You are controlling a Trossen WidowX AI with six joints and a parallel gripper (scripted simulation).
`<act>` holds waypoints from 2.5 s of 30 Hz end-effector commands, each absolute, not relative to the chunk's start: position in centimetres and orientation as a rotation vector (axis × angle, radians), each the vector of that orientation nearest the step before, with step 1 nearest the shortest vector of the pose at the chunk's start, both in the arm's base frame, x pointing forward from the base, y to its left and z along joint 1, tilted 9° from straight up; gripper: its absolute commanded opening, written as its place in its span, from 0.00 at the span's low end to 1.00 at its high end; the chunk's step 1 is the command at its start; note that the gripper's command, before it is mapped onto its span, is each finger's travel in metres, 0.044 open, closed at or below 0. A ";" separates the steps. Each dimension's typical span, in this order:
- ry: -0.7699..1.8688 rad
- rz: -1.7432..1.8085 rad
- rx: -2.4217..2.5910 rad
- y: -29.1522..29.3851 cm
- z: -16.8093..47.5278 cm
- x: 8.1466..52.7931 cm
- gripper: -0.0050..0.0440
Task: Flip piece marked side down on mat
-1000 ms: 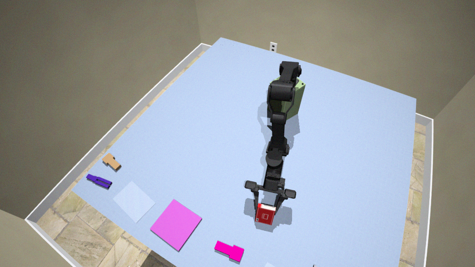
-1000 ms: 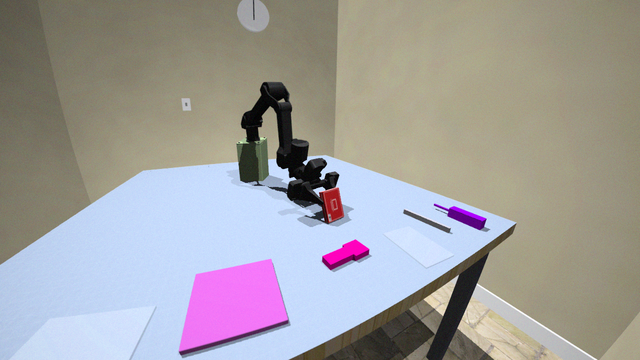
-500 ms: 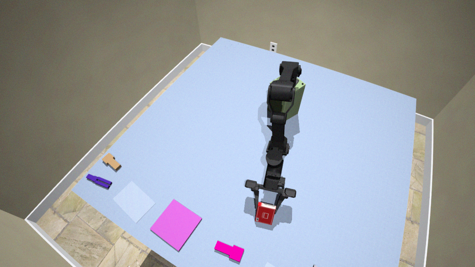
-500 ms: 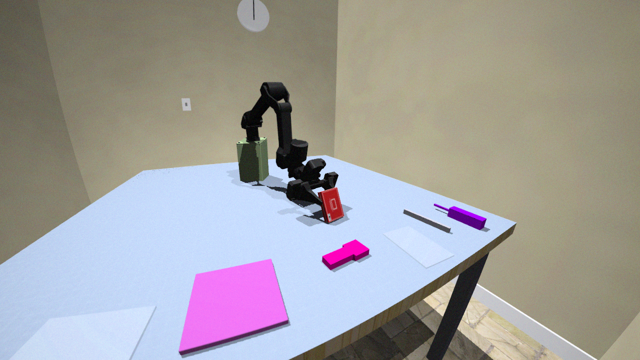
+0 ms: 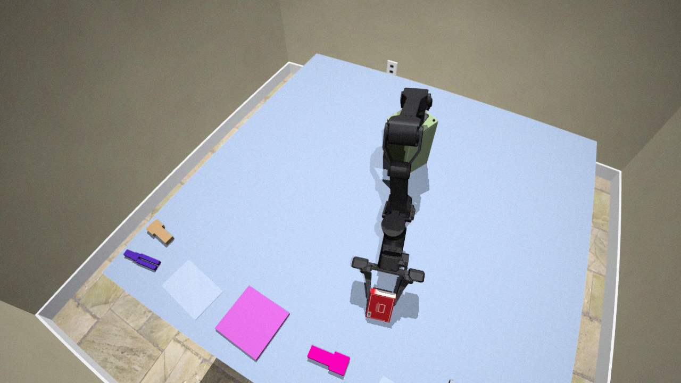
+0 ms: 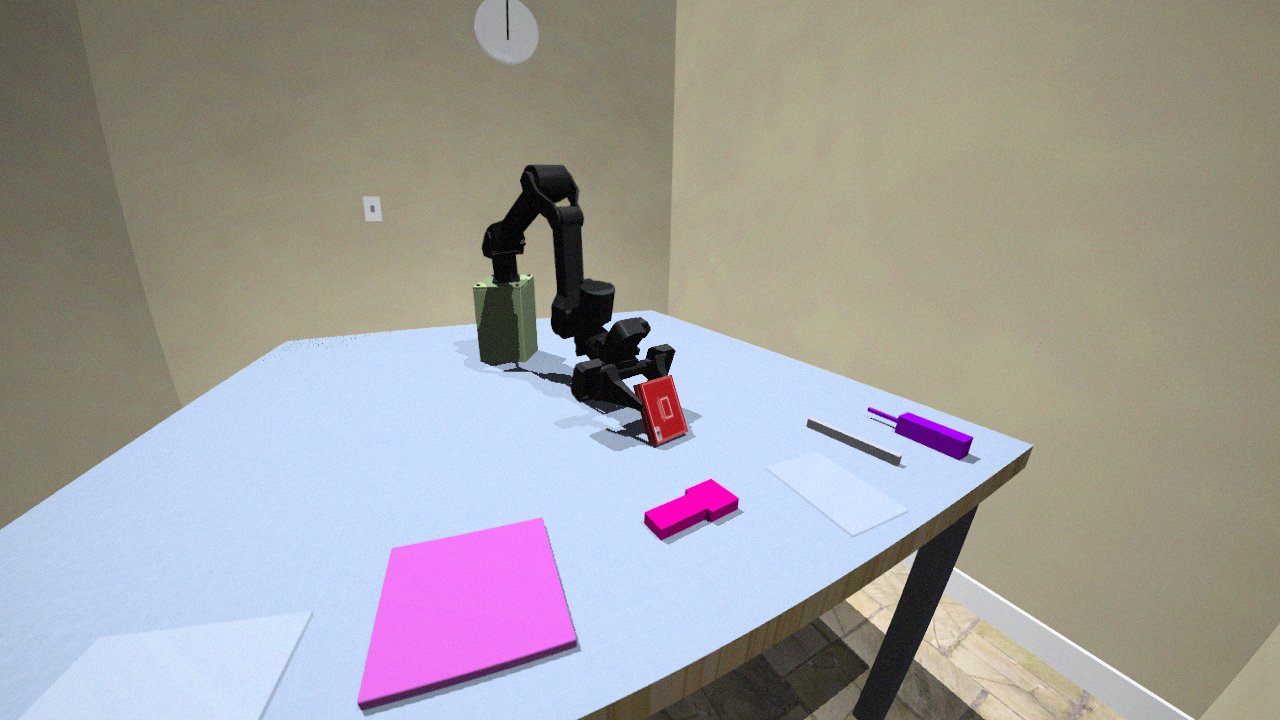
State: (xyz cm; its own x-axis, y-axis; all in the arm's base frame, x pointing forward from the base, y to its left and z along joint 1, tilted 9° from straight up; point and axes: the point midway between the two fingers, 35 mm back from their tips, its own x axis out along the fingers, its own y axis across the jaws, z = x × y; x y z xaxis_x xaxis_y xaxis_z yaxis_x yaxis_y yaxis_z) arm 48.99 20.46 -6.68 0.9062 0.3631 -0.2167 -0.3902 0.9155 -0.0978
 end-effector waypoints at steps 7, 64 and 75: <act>0.211 0.388 -0.145 20.2 -7.4 48.5 0.10; 0.211 0.387 -0.145 19.9 -8.0 47.9 0.10; 0.211 0.386 -0.145 19.8 -8.3 47.8 0.10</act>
